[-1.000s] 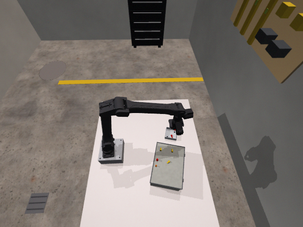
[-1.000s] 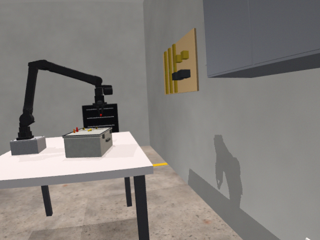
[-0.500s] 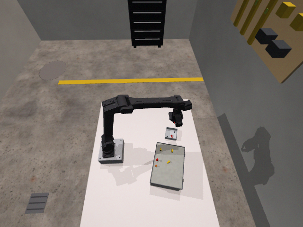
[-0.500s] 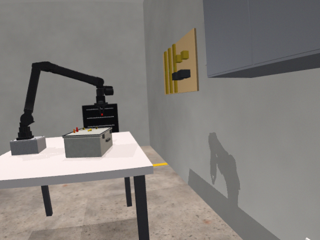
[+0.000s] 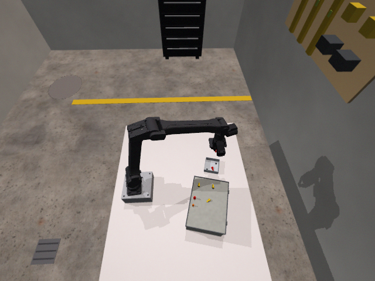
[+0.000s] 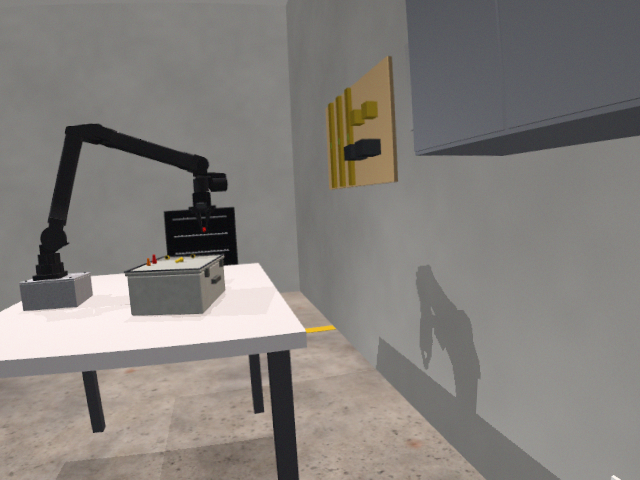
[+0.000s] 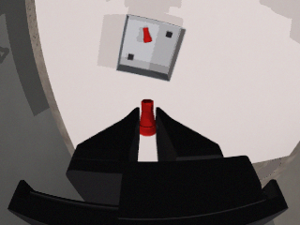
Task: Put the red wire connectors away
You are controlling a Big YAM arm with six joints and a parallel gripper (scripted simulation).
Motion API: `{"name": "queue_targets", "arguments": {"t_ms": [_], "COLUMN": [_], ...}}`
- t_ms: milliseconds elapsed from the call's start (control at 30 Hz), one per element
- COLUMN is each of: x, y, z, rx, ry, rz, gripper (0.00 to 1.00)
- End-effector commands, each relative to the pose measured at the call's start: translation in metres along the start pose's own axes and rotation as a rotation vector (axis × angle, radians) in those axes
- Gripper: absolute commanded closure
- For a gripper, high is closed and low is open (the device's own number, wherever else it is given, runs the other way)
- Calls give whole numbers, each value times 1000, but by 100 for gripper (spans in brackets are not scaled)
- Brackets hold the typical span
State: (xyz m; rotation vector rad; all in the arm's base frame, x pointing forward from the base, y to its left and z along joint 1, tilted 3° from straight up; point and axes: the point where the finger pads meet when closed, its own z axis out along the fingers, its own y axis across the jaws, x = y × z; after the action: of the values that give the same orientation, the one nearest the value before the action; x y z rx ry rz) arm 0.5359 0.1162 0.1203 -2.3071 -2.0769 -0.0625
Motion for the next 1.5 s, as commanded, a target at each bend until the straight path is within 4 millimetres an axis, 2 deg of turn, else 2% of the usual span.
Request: {"name": "queue_targets", "arguments": {"t_ms": [0,333,633,1133,1267,1467], "x": [11,9,8,8,9,8], "y": [7,1,-2,-2,2,-1], "z": [-17,-13,-2,36,39,61], "rx": [-27,-15,-3,6,-4,3], "ry": [6,2,-2,-5,-1,-4], "rz": [1,1,2,1,1,1], "gripper": [90,90,90,90,90,90]}}
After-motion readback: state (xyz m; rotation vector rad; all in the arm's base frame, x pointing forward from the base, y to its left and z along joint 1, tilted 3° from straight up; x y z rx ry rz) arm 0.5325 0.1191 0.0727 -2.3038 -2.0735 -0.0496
